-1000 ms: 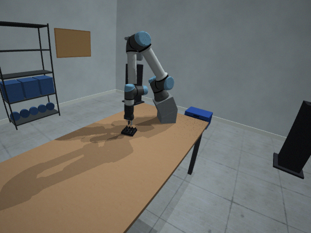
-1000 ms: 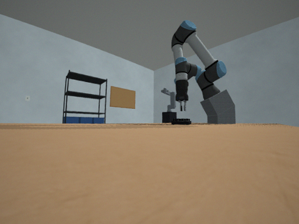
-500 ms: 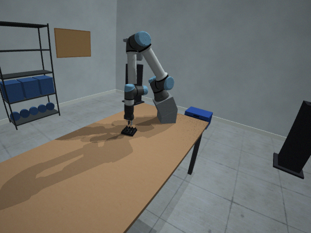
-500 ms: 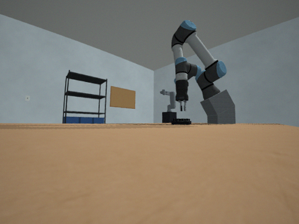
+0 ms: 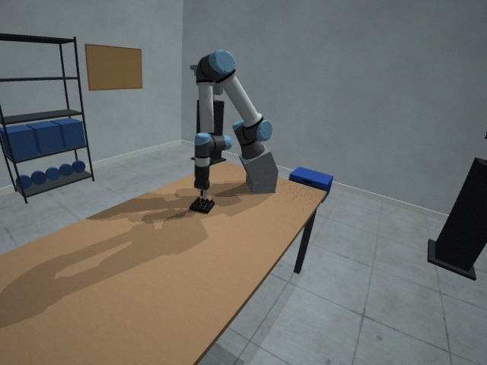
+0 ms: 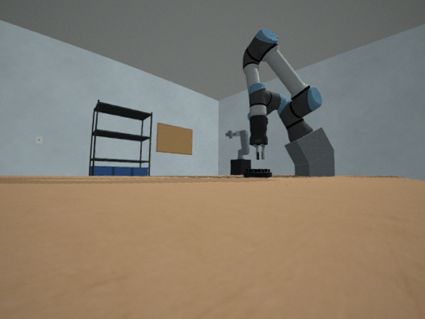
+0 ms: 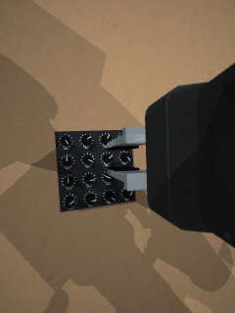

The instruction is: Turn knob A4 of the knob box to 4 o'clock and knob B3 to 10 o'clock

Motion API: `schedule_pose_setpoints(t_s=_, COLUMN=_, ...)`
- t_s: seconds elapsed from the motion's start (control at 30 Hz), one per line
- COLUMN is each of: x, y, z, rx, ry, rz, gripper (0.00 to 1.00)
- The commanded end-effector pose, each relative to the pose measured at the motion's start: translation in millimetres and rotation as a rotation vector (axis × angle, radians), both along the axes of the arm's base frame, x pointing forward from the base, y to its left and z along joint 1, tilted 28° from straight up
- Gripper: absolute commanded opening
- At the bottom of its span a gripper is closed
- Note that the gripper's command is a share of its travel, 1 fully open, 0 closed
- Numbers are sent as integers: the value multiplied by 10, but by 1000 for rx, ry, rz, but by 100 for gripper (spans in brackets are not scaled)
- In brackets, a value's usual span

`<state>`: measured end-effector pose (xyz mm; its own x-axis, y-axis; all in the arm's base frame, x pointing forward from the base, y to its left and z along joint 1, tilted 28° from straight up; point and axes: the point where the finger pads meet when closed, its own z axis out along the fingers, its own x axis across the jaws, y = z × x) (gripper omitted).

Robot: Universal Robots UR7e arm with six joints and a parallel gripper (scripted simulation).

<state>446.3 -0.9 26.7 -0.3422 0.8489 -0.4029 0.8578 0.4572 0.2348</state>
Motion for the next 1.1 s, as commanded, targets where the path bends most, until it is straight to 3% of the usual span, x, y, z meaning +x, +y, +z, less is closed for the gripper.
schedule_pose_setpoints(t_s=0.0, x=12, y=-5, z=-18, rx=0, ry=-1, rz=0, gripper=46)
schedule_pose_setpoints(t_s=1.07, x=139, y=-91, z=-311, rx=0, ry=-1, rz=0, gripper=46)
